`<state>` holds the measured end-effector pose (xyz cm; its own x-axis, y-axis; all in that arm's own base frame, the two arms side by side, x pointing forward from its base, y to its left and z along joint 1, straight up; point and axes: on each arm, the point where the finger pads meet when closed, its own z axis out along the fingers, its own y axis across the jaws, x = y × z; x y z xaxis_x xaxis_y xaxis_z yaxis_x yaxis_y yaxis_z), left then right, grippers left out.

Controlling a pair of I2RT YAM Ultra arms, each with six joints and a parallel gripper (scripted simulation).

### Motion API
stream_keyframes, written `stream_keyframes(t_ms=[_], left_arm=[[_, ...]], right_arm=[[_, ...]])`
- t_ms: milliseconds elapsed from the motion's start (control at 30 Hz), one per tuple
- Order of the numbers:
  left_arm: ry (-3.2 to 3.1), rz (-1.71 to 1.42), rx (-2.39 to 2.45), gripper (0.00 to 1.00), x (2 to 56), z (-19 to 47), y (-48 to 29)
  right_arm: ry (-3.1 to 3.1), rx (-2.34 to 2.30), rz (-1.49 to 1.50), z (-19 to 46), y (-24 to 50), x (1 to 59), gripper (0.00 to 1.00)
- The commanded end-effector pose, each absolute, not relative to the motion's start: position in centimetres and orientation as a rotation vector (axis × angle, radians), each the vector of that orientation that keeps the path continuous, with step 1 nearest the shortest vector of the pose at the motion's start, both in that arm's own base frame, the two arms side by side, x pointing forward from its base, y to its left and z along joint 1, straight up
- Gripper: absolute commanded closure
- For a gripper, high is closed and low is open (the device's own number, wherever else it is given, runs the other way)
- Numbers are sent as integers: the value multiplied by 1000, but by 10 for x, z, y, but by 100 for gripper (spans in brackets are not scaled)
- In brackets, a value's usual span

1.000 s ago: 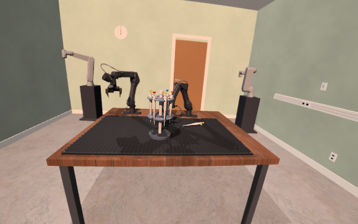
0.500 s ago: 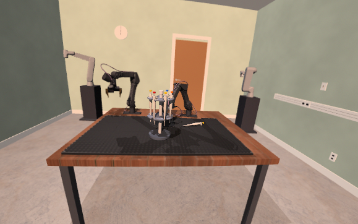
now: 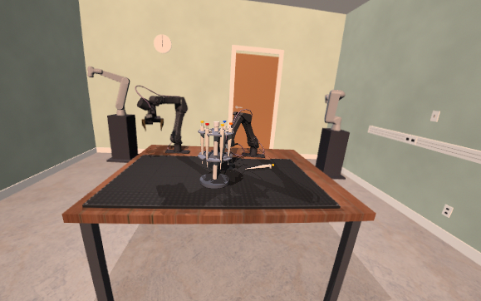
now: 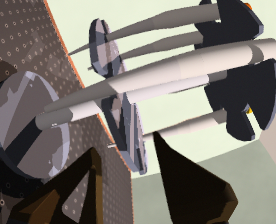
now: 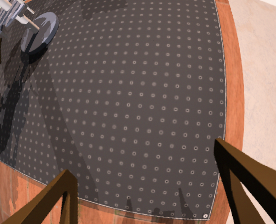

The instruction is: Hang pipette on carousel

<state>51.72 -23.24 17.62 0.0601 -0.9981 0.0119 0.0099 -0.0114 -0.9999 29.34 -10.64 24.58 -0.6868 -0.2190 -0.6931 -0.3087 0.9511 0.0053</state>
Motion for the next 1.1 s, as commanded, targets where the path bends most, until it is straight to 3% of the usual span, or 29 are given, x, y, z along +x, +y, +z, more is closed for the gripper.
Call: stream_keyframes(t_ms=[0, 367, 400, 1067], left_arm=[[1164, -1166, -1230, 51, 530, 179, -231], [1153, -1181, -1233, 51, 527, 183, -232], [1140, -1189, -1225, 100, 531, 194, -230], [1153, -1181, -1233, 100, 527, 183, -232]], right_arm=[[2324, -379, 147, 253, -109, 297, 0], [2324, -379, 147, 253, -109, 297, 0], [2324, -379, 147, 253, -109, 297, 0], [2324, -379, 147, 253, -109, 297, 0]])
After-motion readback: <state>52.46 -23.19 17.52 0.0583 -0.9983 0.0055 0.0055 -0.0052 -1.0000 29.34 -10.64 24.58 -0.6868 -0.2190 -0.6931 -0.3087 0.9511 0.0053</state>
